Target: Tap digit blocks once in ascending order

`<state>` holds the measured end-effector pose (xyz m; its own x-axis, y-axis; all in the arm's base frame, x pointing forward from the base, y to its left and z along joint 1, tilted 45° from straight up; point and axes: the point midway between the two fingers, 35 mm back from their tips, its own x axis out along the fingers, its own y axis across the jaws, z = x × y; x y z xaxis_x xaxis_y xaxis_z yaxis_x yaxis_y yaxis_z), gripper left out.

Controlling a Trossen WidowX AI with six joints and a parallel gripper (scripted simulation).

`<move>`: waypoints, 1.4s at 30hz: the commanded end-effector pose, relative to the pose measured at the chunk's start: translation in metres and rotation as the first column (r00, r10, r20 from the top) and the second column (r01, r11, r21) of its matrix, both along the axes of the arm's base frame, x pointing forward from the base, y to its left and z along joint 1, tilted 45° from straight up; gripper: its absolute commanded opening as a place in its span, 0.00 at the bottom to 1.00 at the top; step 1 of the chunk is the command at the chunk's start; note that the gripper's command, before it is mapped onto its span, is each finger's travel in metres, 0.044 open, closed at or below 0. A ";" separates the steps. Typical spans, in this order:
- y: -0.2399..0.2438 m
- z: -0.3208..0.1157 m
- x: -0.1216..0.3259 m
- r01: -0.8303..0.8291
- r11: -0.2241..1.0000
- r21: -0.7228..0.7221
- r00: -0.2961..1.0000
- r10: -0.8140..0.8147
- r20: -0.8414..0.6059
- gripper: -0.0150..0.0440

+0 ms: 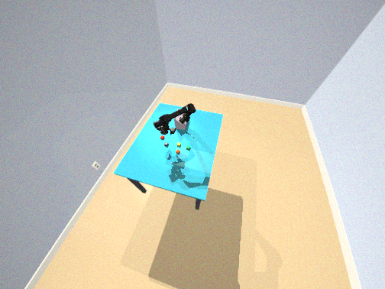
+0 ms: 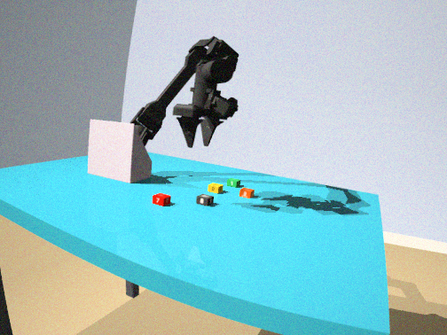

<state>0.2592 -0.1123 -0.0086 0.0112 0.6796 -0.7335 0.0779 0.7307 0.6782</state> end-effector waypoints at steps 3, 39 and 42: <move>0.076 0.067 0.020 -0.002 1.000 0.025 1.000 0.002 -0.001 0.93; 0.157 0.143 0.036 -0.005 0.999 0.040 1.000 0.005 0.000 0.93; 0.157 0.143 0.036 -0.005 0.999 0.040 1.000 0.005 0.000 0.93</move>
